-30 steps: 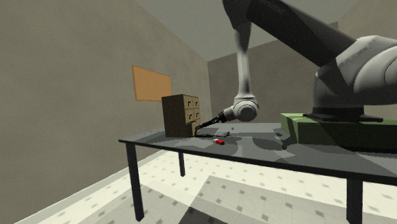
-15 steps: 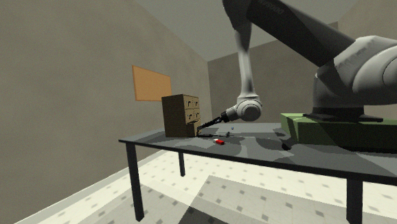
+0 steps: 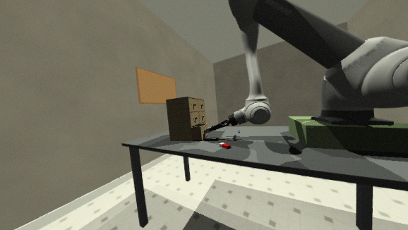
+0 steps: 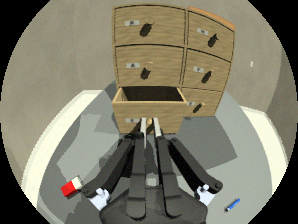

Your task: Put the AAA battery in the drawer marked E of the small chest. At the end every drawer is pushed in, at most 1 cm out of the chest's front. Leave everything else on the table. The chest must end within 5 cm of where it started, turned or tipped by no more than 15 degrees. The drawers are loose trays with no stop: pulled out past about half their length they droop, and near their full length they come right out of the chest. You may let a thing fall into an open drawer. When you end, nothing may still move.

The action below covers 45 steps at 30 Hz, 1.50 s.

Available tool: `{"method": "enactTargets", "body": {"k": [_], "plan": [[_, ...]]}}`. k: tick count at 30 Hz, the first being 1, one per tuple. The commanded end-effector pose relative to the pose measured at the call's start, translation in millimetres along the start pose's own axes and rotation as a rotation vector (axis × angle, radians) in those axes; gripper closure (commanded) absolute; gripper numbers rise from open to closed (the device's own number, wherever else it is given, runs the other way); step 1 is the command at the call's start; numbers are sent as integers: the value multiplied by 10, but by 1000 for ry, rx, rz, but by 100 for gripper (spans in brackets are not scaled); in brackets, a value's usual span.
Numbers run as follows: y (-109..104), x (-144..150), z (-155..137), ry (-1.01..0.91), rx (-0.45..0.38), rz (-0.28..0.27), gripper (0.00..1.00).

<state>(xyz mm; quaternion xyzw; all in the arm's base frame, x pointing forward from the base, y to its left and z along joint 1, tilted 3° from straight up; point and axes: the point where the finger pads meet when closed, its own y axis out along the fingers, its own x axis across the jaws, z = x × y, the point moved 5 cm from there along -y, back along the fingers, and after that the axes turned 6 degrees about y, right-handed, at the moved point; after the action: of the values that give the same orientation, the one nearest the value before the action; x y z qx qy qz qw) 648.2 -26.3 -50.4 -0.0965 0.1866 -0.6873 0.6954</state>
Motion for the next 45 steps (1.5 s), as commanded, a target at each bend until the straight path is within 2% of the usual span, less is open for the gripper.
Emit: {"method": "enactTargets", "body": {"k": [1, 22, 33, 40, 45], "plan": [[-10, 0, -2, 0, 0, 0, 92], [-18, 0, -5, 0, 0, 0, 92], [-18, 0, -5, 0, 0, 0, 80], [-23, 0, -7, 0, 0, 0, 80], [-116, 4, -41, 0, 0, 0, 80]]}}
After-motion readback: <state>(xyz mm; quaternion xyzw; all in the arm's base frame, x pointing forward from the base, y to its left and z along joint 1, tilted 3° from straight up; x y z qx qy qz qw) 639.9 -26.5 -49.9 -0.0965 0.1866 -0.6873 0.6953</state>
